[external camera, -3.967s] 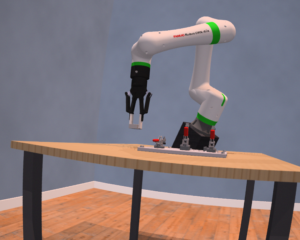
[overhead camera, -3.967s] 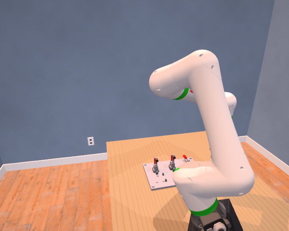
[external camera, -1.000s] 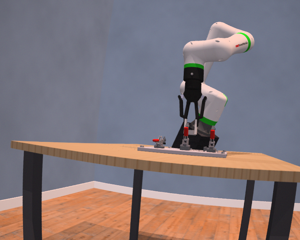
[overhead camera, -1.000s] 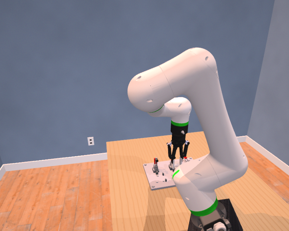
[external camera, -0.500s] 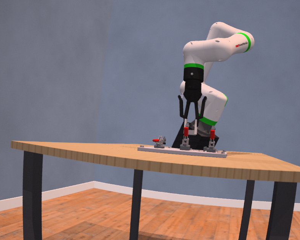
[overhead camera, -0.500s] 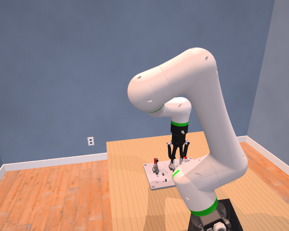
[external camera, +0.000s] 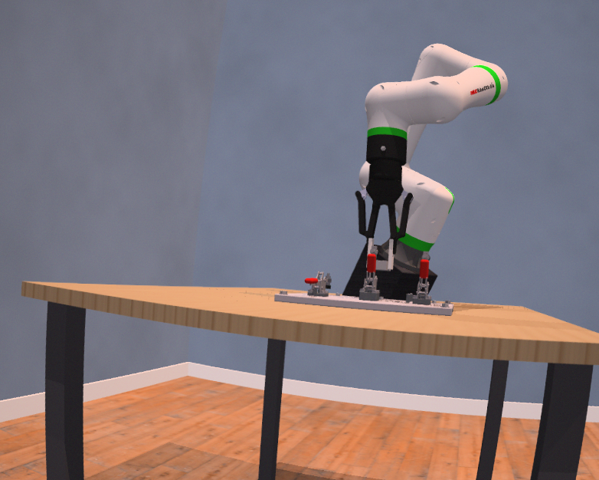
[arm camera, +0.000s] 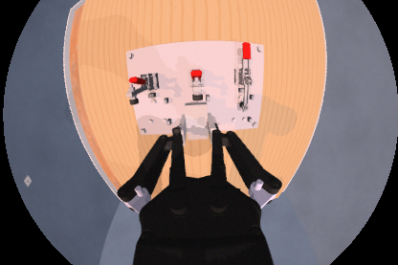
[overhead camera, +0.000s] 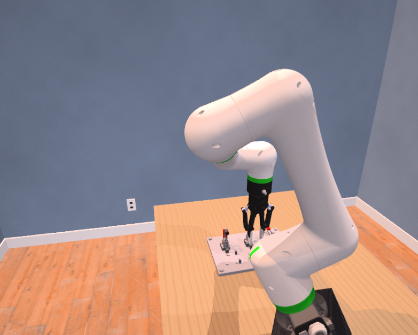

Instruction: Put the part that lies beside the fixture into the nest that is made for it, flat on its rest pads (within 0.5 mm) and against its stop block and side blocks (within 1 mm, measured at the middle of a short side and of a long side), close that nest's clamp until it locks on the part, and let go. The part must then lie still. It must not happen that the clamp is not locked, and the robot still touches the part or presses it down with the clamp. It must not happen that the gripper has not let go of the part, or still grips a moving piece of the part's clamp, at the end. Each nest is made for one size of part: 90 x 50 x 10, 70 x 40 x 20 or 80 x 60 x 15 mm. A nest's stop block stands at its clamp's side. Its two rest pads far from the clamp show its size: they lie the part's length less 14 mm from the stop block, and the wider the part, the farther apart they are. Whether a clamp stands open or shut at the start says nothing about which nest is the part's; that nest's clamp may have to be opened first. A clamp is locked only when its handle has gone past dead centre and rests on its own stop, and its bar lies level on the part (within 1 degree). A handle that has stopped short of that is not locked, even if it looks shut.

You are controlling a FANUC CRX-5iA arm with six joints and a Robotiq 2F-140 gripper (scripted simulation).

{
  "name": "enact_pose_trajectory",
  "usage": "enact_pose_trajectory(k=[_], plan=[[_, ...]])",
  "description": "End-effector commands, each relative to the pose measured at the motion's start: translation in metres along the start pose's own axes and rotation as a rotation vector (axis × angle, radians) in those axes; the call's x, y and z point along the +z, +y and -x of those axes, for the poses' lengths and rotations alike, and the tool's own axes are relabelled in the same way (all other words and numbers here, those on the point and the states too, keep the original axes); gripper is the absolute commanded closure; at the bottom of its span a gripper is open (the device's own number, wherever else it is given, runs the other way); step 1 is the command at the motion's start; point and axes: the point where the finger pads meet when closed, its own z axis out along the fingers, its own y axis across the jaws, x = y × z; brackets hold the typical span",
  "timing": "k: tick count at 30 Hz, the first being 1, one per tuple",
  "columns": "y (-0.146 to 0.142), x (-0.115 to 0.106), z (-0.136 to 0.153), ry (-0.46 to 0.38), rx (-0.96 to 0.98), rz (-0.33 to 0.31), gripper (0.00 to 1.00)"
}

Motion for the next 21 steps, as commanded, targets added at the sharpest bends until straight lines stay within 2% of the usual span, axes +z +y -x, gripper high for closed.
enact_pose_trajectory(k=[1, 21], plan=[[0.0, 0.001, 0.0, 0.0, 0.0, 0.0, 1.0], [0.0, 0.019, -0.001, 0.0, 0.0, 0.0, 1.0]])
